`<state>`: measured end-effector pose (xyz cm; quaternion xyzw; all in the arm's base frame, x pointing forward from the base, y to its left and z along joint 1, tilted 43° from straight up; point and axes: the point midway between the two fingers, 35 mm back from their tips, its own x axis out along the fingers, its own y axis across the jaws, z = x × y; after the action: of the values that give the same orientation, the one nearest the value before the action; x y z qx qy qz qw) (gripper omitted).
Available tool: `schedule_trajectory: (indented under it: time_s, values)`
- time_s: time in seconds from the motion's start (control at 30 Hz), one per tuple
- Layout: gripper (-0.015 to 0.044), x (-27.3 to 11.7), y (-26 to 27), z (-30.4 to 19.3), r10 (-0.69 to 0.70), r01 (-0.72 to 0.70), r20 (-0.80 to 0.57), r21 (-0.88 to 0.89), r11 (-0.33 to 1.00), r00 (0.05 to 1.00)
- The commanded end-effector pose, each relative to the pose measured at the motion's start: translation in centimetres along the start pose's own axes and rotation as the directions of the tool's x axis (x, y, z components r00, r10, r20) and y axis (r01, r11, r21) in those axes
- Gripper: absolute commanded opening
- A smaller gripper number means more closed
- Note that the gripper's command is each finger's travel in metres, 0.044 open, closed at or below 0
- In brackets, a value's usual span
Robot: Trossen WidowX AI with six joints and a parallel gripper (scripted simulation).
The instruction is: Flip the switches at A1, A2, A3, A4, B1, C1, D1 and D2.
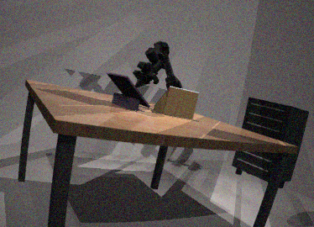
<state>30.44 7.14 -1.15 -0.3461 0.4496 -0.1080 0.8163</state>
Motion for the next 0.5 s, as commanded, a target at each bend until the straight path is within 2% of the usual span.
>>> schedule_trajectory:
  time_s: [0.0,0.47]
  values:
    - [0.0,0.09,0.08,-0.01,0.005,-0.005,0.0,-0.002,1.0,1.0]
    - [0.0,0.27,0.08,-0.01,0.005,-0.005,0.0,-0.002,1.0,1.0]
